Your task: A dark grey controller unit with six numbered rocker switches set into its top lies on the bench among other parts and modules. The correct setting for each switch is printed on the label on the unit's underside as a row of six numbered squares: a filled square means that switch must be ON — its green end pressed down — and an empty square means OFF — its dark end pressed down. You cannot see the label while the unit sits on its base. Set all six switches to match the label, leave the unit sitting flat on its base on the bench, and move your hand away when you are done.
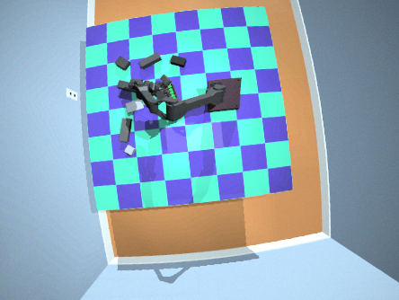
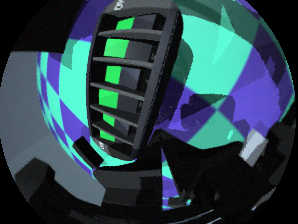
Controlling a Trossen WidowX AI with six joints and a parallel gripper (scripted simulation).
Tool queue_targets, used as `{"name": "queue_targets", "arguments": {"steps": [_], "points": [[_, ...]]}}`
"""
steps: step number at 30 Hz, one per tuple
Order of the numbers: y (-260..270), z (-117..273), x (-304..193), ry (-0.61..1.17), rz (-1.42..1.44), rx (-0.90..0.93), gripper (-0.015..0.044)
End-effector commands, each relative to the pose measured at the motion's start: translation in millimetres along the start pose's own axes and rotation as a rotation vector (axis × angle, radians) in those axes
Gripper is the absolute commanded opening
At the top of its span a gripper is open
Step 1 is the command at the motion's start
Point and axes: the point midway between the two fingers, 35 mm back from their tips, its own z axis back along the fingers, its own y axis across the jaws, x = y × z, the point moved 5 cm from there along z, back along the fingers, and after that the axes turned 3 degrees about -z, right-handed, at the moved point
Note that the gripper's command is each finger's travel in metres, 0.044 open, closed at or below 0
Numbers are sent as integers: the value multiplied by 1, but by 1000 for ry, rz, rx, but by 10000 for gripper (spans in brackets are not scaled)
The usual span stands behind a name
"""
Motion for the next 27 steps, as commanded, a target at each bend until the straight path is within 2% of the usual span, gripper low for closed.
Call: {"name": "queue_targets", "arguments": {"steps": [1, 19, 27], "points": [[8, -5, 3, -12, -5, 18, 0], [19, -8, 6, -12, -5, 18, 0], [-34, 53, 1, -7, -3, 13, 0]]}}
